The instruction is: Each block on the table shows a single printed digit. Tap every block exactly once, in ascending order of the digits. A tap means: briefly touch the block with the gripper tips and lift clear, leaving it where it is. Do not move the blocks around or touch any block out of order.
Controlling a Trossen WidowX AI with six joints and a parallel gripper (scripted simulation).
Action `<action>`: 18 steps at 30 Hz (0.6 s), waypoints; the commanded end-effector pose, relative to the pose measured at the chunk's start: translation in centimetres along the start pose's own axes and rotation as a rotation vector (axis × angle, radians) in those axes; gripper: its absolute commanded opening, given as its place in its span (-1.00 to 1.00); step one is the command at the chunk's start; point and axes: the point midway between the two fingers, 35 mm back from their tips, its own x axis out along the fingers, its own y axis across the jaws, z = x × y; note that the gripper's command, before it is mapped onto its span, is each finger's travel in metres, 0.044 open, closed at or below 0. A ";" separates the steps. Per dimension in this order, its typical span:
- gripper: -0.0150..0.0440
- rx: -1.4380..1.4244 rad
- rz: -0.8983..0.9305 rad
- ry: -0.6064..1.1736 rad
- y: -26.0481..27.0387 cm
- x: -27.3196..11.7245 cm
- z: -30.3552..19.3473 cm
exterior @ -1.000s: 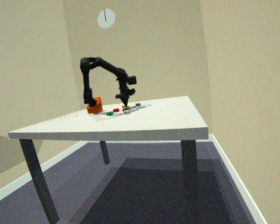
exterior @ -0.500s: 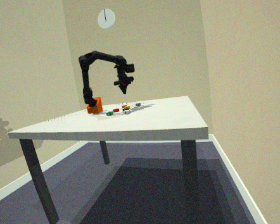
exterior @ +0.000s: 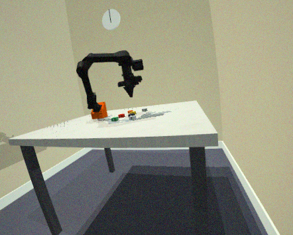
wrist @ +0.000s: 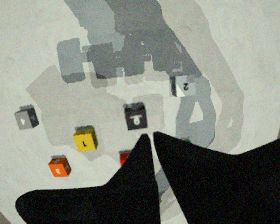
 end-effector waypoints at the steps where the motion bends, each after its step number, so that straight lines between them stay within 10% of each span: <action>1: -0.42 -0.001 -0.030 -0.009 -6.3 -0.3 1.2; 18: -0.42 -0.004 -0.048 -0.008 -8.7 7.6 1.5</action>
